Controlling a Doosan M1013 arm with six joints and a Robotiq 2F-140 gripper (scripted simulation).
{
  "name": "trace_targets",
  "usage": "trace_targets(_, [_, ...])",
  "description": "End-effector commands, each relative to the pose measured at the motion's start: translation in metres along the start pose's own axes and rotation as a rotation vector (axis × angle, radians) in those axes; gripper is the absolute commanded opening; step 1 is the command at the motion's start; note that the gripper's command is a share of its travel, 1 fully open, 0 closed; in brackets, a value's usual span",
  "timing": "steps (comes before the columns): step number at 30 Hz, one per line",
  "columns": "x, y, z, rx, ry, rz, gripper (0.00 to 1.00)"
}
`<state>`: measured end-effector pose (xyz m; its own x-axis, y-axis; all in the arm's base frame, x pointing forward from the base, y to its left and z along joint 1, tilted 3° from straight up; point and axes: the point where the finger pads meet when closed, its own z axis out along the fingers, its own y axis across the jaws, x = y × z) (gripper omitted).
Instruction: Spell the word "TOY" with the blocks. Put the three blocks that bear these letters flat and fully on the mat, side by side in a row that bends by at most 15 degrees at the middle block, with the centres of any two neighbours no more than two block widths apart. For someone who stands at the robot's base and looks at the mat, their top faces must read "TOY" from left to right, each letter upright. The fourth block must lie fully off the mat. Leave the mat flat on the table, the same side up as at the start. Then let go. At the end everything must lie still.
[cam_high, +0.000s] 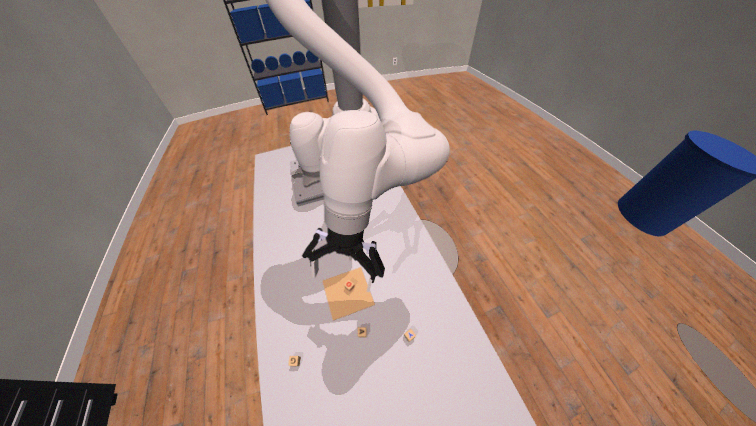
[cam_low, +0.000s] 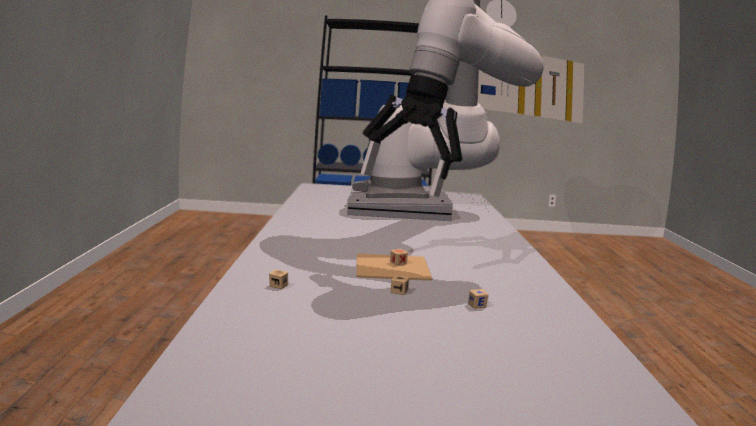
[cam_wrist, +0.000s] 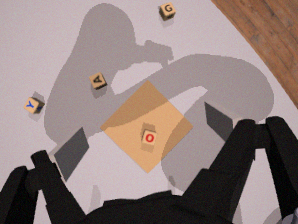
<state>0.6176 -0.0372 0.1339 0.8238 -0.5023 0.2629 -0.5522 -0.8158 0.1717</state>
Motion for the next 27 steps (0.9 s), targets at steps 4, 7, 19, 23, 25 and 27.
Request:
trace_targets(4, [0.025,-0.001,-0.049,0.033,-0.084,-0.143,1.0])
trace_targets(7, [0.032,-0.003,-0.068,0.054,-0.11,-0.201,1.0])
trace_targets(19, [0.053,-0.013,-0.156,0.191,-0.195,-0.475,1.0])
trace_targets(23, [0.057,-0.016,-0.183,0.243,-0.209,-0.561,1.0])
trace_targets(25, [0.057,-0.016,-0.183,0.243,-0.209,-0.561,1.0])
trace_targets(27, [0.063,-0.018,-0.159,0.203,-0.196,-0.489,1.0])
